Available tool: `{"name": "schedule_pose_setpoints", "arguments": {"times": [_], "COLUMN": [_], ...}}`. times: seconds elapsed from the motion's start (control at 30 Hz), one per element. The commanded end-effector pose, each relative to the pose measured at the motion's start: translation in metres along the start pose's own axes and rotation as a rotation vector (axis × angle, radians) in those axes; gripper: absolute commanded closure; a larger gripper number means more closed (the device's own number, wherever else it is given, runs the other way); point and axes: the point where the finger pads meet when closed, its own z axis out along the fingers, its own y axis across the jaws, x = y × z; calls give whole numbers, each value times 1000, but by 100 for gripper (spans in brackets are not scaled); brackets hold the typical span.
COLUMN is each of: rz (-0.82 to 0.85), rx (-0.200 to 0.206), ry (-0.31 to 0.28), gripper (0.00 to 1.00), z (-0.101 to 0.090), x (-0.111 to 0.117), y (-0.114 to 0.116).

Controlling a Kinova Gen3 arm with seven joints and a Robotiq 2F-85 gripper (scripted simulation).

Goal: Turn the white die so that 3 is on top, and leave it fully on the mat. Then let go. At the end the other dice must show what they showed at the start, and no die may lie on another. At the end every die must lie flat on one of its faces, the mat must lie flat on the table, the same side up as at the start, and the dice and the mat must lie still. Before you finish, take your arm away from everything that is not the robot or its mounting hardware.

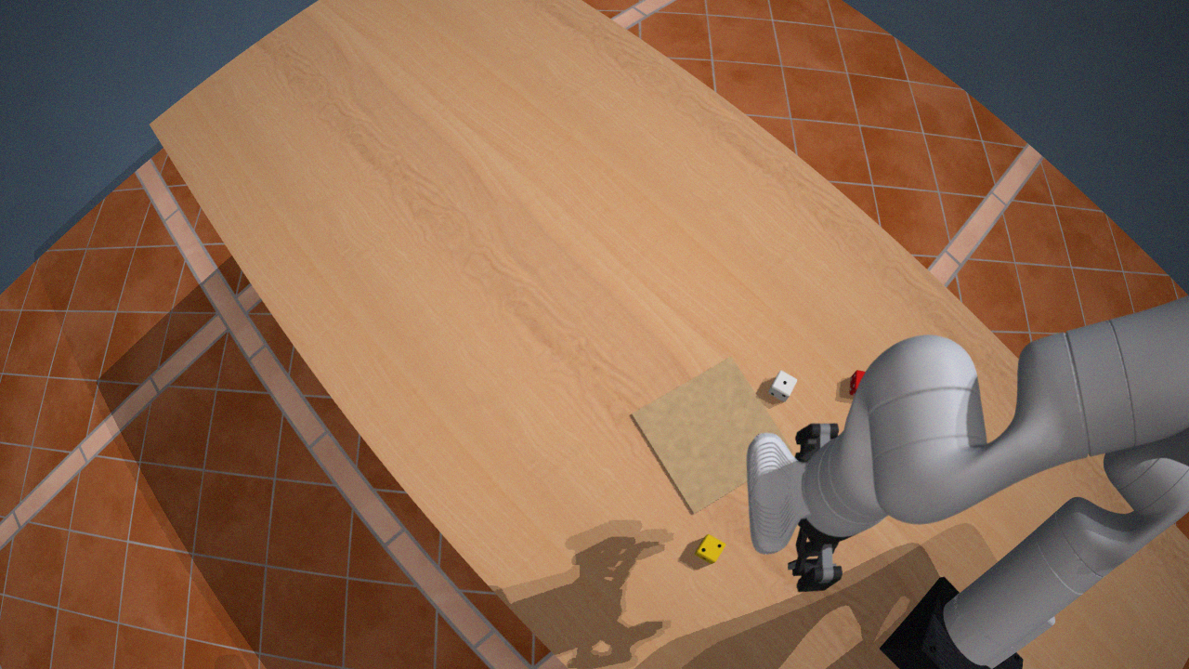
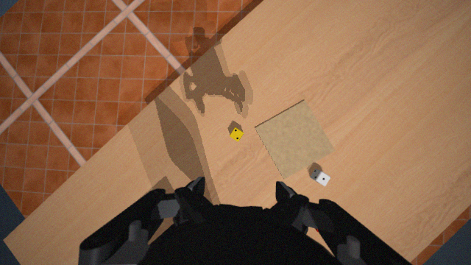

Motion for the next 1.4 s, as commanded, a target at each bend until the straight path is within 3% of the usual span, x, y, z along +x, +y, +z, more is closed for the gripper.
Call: {"name": "schedule_pose_setpoints", "arguments": {"times": [0.0, 0.07, 0.13, 0.2, 0.3, 0.4, 1.37], "rz": [27, 106, 224, 224, 408, 508, 529], "rx": [2, 4, 6, 6, 4, 2, 2], "ry": [4, 8, 11, 11, 8, 2, 0], "gripper": [0, 0, 0, 0, 0, 0, 0], "z": [-1, -1, 0, 0, 4, 8, 8], "x": [2, 4, 3, 3, -9, -21, -23], "y": [10, 38, 80, 80, 146, 182, 185]}}
